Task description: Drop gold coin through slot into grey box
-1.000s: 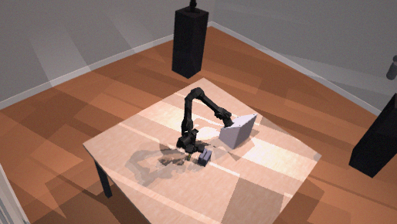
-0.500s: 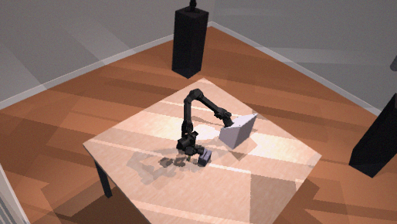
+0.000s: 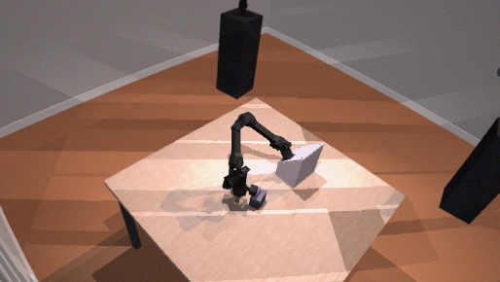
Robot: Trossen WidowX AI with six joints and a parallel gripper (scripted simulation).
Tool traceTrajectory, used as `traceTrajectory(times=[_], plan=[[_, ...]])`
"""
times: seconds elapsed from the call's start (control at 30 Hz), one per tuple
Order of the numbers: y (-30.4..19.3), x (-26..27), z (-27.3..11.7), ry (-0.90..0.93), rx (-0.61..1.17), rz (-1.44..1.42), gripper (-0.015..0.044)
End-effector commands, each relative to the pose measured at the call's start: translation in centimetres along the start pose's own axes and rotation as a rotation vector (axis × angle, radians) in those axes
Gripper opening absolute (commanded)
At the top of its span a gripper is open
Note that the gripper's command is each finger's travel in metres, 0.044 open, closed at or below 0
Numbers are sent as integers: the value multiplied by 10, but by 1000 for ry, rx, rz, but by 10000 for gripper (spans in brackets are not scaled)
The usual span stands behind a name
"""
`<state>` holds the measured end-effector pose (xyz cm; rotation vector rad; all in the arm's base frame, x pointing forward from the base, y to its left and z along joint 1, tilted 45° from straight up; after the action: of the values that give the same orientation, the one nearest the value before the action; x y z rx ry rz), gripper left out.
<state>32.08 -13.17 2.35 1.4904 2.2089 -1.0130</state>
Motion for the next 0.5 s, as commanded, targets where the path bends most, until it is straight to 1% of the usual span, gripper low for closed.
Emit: traceTrajectory(times=[0.0,0.17,0.47], plan=[[0,0,0,-3,2,-5,0],[0,0,-1,-2,2,-5,0],[3,-1,-23,1,-1,-5,0]])
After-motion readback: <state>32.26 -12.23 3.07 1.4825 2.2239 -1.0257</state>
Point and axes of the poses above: the point midway between the two fingers, 35 mm back from their tips, its own z axis out along the fingers, its own x axis across the jaws, y = z × x, the point moved 7 cm from there along -z, back along the fingers, and after that the axes turned 3 degrees about -z, right-handed, at the moved point
